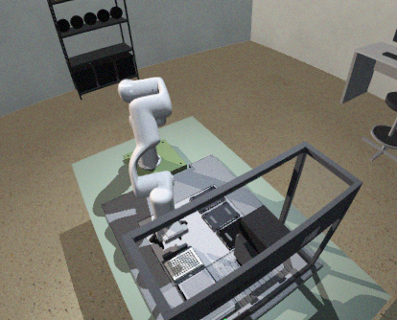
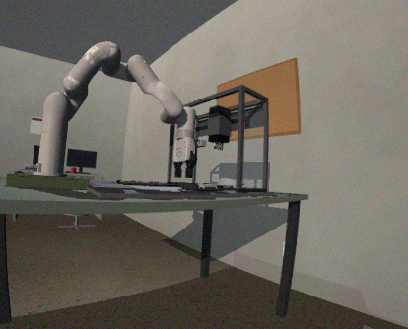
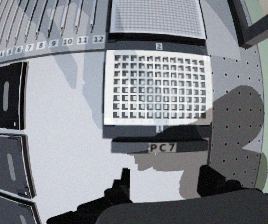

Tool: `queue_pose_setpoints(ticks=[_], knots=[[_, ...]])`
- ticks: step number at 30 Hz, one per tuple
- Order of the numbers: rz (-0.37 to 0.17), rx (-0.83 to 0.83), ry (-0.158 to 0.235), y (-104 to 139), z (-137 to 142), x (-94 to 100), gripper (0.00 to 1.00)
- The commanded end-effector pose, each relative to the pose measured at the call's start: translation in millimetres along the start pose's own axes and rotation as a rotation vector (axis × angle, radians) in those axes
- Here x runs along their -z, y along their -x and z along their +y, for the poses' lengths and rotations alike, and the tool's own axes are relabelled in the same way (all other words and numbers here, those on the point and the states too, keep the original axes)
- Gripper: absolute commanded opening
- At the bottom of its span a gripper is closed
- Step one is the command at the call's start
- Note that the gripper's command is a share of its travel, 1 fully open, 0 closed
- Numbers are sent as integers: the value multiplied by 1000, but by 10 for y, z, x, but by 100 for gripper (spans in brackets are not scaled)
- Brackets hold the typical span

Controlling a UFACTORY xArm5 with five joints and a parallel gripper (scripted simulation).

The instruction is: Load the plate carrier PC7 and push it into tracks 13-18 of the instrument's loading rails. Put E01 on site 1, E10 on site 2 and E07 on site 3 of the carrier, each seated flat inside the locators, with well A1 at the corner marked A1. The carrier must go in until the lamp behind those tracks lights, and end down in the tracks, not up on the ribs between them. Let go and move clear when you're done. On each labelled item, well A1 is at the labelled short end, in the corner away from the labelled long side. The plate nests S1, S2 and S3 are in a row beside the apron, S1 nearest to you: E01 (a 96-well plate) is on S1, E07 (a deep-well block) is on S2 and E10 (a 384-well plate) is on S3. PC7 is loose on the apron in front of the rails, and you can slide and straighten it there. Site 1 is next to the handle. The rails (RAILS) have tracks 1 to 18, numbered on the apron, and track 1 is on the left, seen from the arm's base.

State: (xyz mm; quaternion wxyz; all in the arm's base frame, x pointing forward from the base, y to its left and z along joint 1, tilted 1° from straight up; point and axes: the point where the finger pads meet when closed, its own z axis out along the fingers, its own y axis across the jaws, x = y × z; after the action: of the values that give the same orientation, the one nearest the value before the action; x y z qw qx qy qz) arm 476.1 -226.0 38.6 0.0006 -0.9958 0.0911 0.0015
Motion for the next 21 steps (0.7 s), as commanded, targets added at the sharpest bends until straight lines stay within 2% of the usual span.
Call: queue_pose_setpoints(ticks=[1, 21], knots=[[9, 0, -18, -13, 5, 90, 81], [9, 0, -18, -11, 11, 390, 81]])
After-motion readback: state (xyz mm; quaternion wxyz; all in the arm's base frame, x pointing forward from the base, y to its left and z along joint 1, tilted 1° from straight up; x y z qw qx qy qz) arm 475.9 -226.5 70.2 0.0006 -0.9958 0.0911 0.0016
